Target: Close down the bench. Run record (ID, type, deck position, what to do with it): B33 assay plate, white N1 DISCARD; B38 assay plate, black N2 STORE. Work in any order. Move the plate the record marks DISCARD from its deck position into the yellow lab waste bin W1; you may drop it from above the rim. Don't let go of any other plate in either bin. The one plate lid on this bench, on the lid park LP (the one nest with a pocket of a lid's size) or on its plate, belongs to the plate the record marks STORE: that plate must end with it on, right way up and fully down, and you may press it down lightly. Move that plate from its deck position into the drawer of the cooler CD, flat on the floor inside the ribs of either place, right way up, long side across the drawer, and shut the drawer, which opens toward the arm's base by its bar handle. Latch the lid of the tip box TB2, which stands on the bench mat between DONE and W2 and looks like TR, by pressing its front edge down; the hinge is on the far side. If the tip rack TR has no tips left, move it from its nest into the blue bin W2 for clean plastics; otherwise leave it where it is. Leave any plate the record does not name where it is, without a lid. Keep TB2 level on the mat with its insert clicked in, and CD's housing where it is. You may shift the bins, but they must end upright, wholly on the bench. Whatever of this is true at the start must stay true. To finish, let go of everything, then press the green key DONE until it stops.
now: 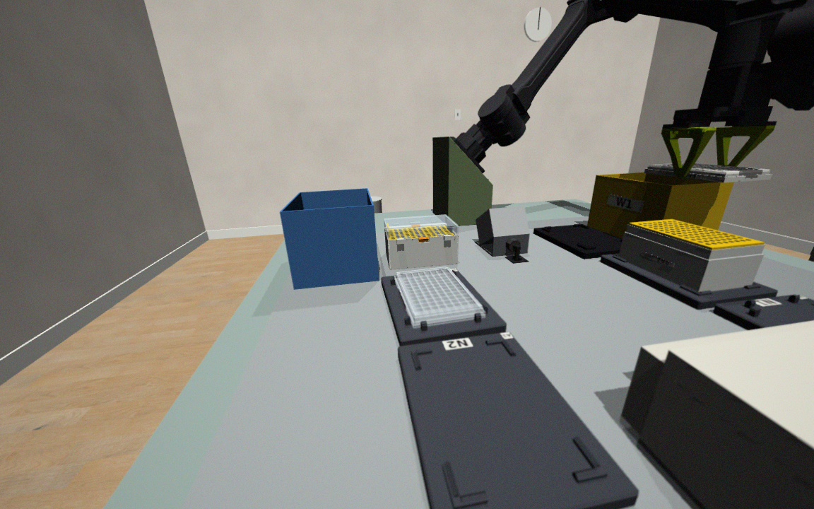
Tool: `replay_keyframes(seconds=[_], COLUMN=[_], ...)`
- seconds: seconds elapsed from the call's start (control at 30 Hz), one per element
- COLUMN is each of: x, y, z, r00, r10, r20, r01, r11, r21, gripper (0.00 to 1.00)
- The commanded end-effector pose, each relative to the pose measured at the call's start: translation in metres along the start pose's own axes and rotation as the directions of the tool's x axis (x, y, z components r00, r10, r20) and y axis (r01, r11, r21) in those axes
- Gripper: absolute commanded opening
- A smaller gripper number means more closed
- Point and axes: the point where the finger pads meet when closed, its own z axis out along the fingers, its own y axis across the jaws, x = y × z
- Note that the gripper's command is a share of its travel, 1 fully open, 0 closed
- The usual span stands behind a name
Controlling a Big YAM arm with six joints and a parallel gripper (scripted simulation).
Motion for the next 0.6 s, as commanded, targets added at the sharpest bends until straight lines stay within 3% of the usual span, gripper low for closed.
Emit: replay_keyframes(seconds=[0.0,0.33,0.57], x=[0.009,0.025,0.047], y=[0.011,0.012,0.024], z=[-0.007,-0.012,-0.006], r00=[1.0,0.999,1.0], r10=[-0.013,0.004,-0.011], r20=[0.025,0.04,0.024], r01=[0.013,-0.004,0.012], r11=[1.0,1.0,1.0], r21=[-0.005,-0.005,-0.006], gripper=[0.0,0.0,0.0])
